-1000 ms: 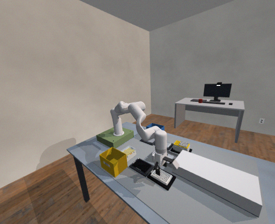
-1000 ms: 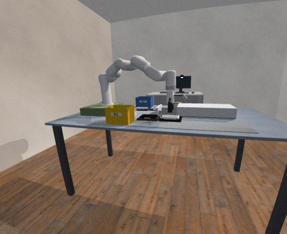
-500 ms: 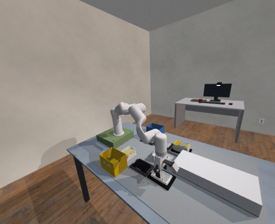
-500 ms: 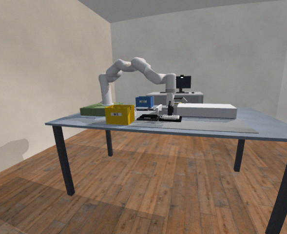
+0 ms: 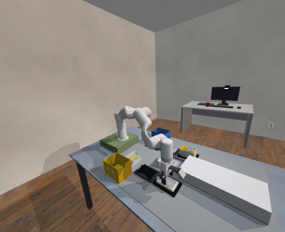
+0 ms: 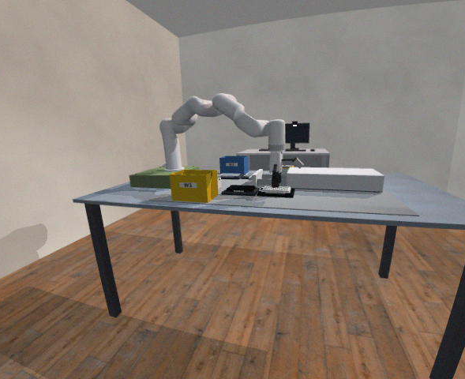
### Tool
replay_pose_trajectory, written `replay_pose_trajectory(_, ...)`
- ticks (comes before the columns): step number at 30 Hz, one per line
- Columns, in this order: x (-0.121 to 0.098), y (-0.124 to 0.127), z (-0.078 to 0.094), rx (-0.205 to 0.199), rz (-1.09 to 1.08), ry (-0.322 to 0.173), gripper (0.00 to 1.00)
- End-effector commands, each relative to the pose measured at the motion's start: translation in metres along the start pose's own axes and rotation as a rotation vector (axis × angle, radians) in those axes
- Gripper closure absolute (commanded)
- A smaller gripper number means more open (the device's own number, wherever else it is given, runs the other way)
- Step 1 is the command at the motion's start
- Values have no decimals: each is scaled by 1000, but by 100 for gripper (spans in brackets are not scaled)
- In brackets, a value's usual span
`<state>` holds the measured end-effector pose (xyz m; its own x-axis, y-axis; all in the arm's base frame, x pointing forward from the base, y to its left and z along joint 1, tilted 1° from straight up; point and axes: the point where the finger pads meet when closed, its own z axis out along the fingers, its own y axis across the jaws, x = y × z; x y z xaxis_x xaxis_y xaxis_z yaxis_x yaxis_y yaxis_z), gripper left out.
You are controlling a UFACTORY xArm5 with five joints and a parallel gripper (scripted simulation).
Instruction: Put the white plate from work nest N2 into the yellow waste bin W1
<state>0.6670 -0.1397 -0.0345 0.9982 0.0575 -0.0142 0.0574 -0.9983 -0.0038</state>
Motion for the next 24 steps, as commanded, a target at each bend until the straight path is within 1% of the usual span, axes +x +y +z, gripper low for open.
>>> replay_pose_trajectory(1,1,0,0,-1,0,4,0)
replay_pose_trajectory(24,1,1,13,-1,0,4,0)
